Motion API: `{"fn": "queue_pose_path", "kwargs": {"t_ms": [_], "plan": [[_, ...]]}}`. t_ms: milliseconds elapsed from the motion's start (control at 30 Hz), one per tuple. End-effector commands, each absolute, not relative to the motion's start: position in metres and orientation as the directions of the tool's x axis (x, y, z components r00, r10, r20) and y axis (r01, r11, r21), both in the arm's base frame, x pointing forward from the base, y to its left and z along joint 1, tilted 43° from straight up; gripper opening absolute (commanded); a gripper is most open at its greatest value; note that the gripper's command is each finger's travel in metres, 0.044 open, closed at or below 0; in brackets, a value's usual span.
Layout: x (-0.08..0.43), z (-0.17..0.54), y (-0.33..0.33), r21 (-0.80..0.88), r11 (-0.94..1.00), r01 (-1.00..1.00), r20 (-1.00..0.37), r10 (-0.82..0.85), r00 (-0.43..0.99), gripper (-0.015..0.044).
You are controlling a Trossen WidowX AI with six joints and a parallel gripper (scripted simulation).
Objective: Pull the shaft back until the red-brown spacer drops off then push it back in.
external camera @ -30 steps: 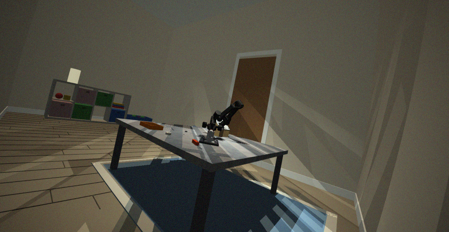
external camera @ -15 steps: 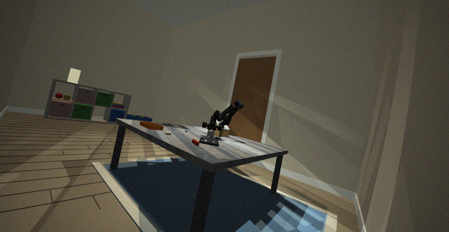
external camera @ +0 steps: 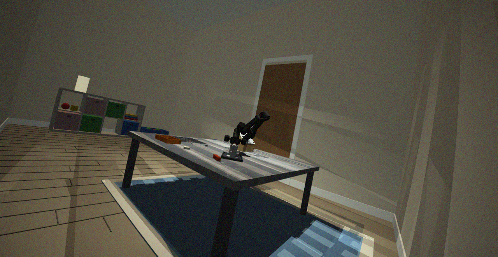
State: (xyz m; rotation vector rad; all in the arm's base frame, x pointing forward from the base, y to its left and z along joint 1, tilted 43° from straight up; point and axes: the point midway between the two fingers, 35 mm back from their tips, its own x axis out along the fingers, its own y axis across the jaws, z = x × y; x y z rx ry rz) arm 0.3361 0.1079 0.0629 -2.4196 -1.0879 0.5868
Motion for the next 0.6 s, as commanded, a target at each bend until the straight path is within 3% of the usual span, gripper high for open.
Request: {"fn": "queue_pose_path", "kwargs": {"t_ms": [0,567], "plan": [[0.3353,0.0623,0.1074,-0.529,-0.605,0.595,-0.203,0.771,0.604,0.0000],[0.3338,0.0614,0.1066,-0.529,-0.605,0.595,-0.203,0.771,0.604,0.0000]]}}
